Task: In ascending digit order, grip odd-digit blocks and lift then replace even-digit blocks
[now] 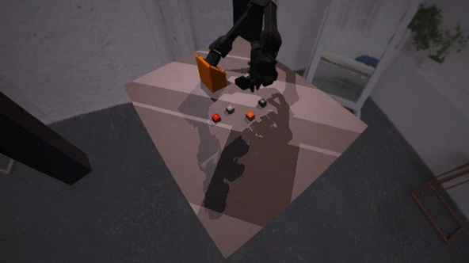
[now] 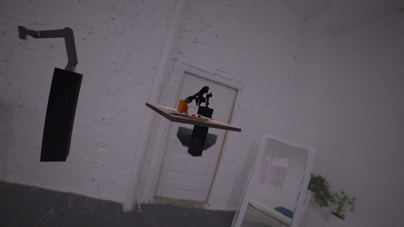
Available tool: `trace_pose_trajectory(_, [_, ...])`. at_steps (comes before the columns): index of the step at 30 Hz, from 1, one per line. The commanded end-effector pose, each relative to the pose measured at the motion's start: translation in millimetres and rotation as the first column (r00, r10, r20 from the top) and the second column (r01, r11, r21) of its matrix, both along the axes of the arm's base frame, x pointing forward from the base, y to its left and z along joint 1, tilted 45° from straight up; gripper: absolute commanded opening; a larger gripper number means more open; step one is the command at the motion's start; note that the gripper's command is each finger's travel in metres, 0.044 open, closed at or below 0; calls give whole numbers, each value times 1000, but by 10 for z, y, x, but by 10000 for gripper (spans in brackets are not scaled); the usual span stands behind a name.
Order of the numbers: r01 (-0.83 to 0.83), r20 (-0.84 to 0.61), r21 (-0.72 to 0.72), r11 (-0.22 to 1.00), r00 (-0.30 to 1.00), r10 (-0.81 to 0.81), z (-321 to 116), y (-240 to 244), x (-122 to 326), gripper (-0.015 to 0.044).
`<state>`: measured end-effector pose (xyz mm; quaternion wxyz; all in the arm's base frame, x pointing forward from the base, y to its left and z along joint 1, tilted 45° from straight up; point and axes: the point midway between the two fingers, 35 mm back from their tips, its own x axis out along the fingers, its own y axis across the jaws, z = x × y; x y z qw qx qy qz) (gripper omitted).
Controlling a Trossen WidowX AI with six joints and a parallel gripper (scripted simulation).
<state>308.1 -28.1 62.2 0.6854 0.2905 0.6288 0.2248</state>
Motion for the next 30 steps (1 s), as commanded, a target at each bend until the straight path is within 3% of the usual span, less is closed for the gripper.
trace_pose_trajectory(1, [4, -20, -12, 1000, 1000, -5, -482, -499, -129, 120])
trace_pose_trajectory(10, [-9, -19, 18, 1000, 1000, 9, -1382, -1246, -732, 120])
trace_pose_trajectory(17, [-9, -18, 21, 1000, 1000, 10, -1414, -1264, -761, 120])
trace_pose_trajectory(23, [-9, -18, 23, 1000, 1000, 10, -1972, -719, -688, 278])
trace_pose_trajectory(27, [-10, -17, 24, 1000, 1000, 10, -1993, -695, -688, 383])
trace_pose_trajectory(30, [-10, -17, 24, 1000, 1000, 10, -1995, -693, -687, 400])
